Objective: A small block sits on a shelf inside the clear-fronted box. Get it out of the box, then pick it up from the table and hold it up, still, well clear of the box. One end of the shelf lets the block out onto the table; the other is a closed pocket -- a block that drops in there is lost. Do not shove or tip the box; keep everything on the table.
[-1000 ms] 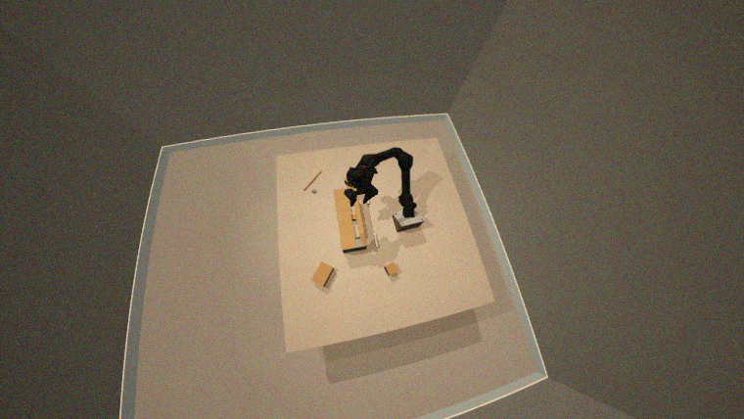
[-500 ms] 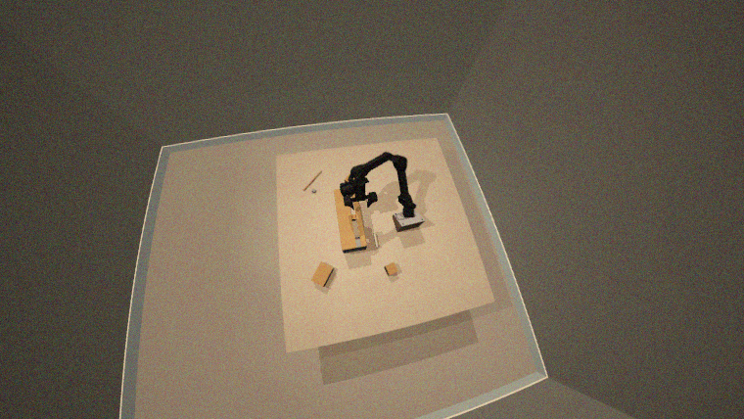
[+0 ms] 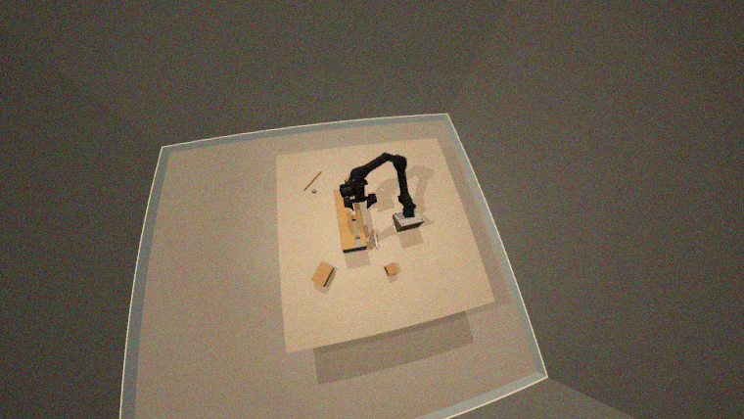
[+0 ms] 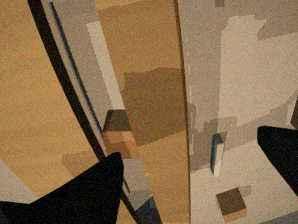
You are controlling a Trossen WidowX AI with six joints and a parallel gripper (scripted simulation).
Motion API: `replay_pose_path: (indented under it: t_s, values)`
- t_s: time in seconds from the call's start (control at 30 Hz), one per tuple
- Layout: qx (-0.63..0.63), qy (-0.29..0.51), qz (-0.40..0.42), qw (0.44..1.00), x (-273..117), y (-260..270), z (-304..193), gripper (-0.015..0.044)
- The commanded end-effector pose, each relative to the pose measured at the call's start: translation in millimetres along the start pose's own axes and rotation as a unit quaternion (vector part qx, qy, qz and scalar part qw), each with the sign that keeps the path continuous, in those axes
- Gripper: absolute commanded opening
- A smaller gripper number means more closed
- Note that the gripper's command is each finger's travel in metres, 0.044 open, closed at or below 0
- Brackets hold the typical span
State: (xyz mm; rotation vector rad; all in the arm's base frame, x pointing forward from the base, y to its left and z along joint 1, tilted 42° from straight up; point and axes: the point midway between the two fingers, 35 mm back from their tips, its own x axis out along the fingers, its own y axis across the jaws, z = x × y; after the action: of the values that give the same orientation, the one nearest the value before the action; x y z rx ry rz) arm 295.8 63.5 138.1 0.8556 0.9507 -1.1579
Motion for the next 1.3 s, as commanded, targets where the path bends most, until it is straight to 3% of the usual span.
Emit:
replay_pose_path:
  t_s: [0.0,1.0,1.27]
  values:
    - [0.000,-0.002,-0.002,1.000,7,0,4,0.0400]
    - [0.000,-0.004,-0.001,1.000,51,-3,26,0.0400]
    - [0.000,-0.002,0.000,1.000,51,-2,10,0.0400]
